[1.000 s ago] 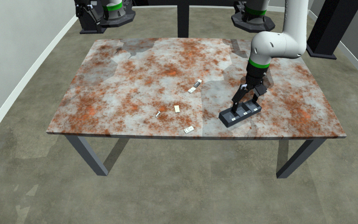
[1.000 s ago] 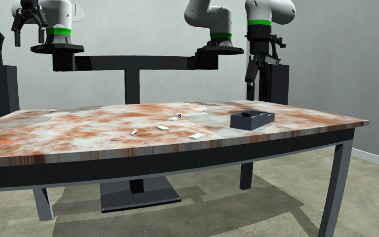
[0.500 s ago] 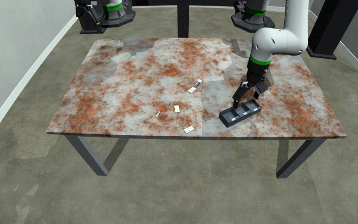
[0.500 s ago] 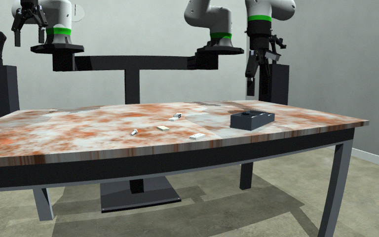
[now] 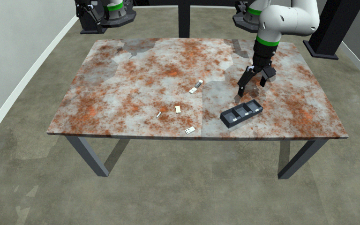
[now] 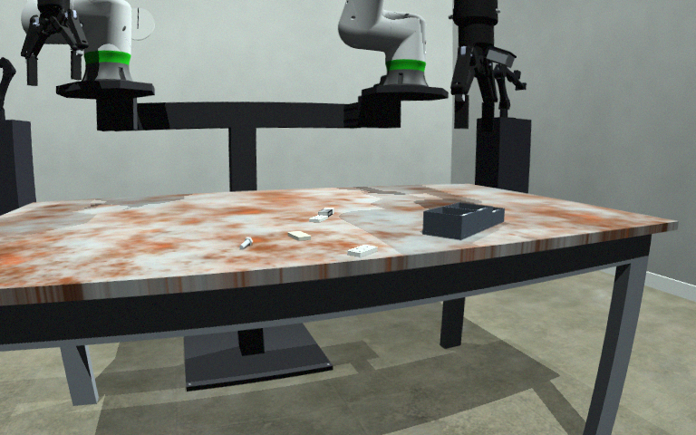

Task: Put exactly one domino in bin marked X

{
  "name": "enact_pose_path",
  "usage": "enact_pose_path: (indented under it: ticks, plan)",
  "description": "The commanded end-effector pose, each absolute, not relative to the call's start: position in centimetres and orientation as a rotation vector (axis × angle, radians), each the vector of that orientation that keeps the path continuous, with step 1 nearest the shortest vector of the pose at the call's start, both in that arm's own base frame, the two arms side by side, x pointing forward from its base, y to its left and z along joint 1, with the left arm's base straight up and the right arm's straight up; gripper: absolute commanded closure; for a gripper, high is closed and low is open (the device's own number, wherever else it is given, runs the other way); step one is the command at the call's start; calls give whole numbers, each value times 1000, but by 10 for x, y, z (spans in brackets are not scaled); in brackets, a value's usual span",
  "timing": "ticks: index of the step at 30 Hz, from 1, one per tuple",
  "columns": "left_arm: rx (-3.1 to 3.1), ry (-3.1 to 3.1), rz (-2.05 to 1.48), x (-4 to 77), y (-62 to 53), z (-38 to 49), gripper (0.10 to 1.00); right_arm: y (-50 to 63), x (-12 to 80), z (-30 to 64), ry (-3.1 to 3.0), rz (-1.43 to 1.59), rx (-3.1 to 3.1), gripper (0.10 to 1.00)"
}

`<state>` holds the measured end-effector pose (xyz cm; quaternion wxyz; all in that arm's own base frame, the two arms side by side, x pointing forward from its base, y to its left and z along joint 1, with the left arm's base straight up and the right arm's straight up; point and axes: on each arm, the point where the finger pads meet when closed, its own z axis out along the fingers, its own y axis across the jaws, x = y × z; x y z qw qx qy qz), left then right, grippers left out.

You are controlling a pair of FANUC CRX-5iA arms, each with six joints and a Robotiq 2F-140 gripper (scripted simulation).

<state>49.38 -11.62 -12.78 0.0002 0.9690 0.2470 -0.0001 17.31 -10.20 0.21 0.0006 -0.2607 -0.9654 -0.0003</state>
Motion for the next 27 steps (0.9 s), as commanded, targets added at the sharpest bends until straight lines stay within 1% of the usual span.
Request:
enact_pose_path:
  ticks: [1, 3, 4, 12, 14, 27]
  plan:
    - [3044, 776, 2, 494, -116, -126, 98, -102, 174, 3, -3033, 0, -819, 98]
    - [3044, 776, 2, 495, -116, -126, 98, -102, 174, 3, -3033, 0, -819, 98]
    - [3062, 699, 2, 493, -124, -129, 777, -102, 174, 3, -3033, 0, -819, 98]
    - [3131, 246, 2, 484, -187, -149, 777, -102, 174, 3, -3033, 0, -819, 98]
    - [3131, 246, 2, 484, -187, -149, 777, -102, 174, 3, -3033, 0, -819, 98]
    - [3131, 245, 2, 470, -289, -182, 777, -102, 174, 3, -3033, 0, -819, 98]
